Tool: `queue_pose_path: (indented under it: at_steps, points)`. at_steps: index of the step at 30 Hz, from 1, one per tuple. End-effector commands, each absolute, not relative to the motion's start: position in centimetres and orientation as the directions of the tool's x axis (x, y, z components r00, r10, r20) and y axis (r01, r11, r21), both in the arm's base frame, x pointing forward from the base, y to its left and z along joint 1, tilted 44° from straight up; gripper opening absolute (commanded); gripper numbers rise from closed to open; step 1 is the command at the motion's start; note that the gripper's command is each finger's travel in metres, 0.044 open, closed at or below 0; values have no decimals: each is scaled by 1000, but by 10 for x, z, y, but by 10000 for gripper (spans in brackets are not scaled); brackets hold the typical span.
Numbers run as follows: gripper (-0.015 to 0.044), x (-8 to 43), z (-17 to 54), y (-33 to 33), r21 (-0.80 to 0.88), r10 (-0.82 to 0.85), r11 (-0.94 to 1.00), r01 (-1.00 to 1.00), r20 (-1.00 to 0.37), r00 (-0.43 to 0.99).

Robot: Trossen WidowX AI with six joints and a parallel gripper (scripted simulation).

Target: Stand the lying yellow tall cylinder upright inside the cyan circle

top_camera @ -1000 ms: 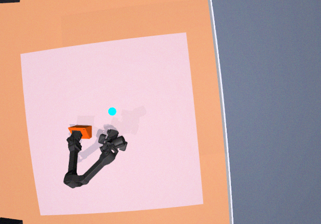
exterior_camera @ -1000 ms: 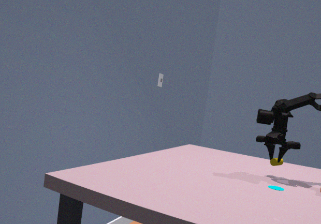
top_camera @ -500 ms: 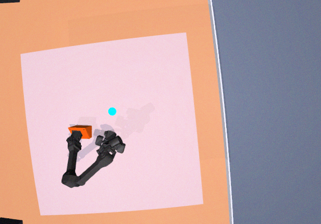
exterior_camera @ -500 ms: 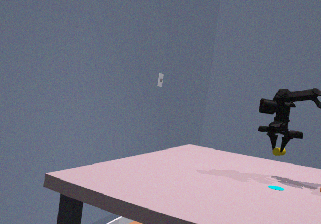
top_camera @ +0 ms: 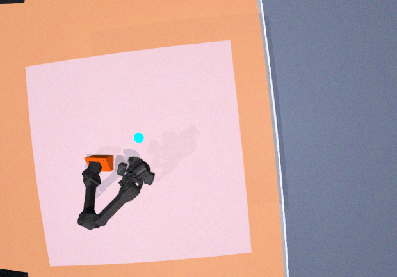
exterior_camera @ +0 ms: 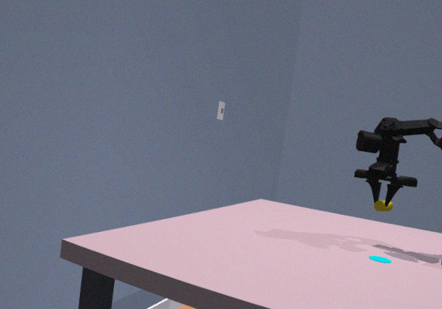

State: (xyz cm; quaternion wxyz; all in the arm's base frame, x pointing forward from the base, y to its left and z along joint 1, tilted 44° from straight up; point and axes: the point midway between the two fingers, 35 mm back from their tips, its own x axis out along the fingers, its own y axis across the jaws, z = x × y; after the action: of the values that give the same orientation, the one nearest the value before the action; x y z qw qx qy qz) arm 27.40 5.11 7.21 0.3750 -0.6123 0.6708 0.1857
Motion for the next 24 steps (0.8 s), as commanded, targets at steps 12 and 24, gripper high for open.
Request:
queue_pose_path:
  at_steps: [12, 24]
  points:
    - [105, 271, 45, 95, -204, -669, 180, -962, -743, 32]
    - [105, 262, 21, 126, -199, -667, 177, -964, -745, 31]
